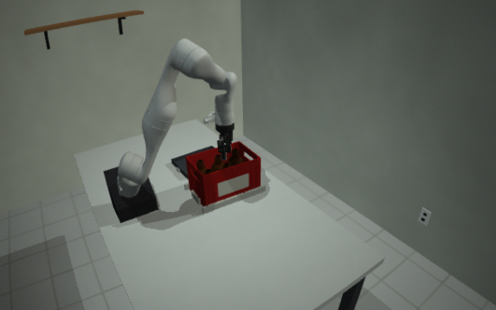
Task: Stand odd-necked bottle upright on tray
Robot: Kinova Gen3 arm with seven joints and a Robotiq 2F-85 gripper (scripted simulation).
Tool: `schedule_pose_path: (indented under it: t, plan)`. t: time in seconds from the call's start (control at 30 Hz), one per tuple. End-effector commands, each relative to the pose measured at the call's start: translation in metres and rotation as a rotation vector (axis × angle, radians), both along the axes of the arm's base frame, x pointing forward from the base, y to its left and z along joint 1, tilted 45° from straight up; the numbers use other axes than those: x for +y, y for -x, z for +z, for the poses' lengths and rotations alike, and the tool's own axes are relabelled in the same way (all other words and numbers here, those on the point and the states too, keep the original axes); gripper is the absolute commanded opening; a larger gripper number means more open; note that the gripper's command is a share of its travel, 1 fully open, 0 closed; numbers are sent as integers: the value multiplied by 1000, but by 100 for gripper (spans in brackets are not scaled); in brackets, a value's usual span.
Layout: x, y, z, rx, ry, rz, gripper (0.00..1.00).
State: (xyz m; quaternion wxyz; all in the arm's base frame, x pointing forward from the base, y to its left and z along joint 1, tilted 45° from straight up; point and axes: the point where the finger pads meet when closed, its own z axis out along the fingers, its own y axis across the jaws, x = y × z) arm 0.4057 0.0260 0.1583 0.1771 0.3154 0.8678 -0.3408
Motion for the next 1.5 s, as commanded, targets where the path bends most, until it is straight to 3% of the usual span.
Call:
schedule_pose_path:
  t: [0.0, 1.47]
  plan:
    - [-2, 0, -2, 1, 1, -1, 64]
    - [-12, -1, -12, 1, 1, -1, 64]
